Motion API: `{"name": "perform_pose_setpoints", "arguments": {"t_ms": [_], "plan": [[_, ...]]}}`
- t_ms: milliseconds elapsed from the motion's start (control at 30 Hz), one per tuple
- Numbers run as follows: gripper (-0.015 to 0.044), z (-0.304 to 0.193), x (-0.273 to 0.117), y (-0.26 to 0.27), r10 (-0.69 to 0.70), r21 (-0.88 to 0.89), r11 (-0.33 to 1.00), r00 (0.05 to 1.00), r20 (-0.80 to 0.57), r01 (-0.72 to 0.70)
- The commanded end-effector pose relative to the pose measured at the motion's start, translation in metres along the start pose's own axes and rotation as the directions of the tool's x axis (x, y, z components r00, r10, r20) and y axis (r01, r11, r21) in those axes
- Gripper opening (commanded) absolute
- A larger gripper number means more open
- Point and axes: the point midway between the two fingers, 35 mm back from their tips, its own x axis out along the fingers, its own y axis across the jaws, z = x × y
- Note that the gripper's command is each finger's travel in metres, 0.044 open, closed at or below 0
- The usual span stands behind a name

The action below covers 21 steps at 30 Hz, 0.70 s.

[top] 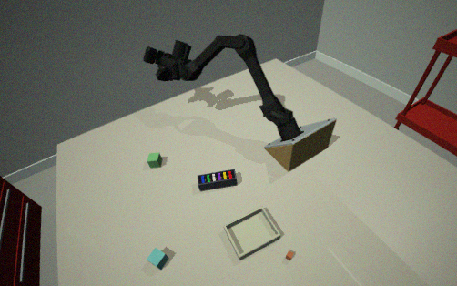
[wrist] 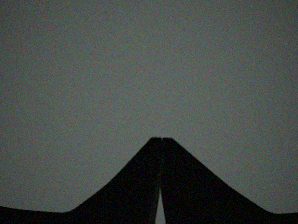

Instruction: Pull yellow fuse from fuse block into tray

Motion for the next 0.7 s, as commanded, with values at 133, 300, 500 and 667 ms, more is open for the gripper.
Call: {"name": "perform_pose_setpoints", "arguments": {"t_ms": [133,300,500,667], "plan": [[0.0069,0.027,-0.01,-0.013,-0.01,0.071,0.997,0.995,0.1,0.003],[0.0069,0.086,-0.044,-0.046,-0.043,0.215,0.976,0.945,0.325,-0.03],[0.0069,0.164,-0.109,-0.081,-0.073,0.335,0.926,0.791,0.607,-0.172],[0.0069,0.214,-0.18,-0.104,-0.077,0.335,0.885,0.608,0.79,-0.323]]}}
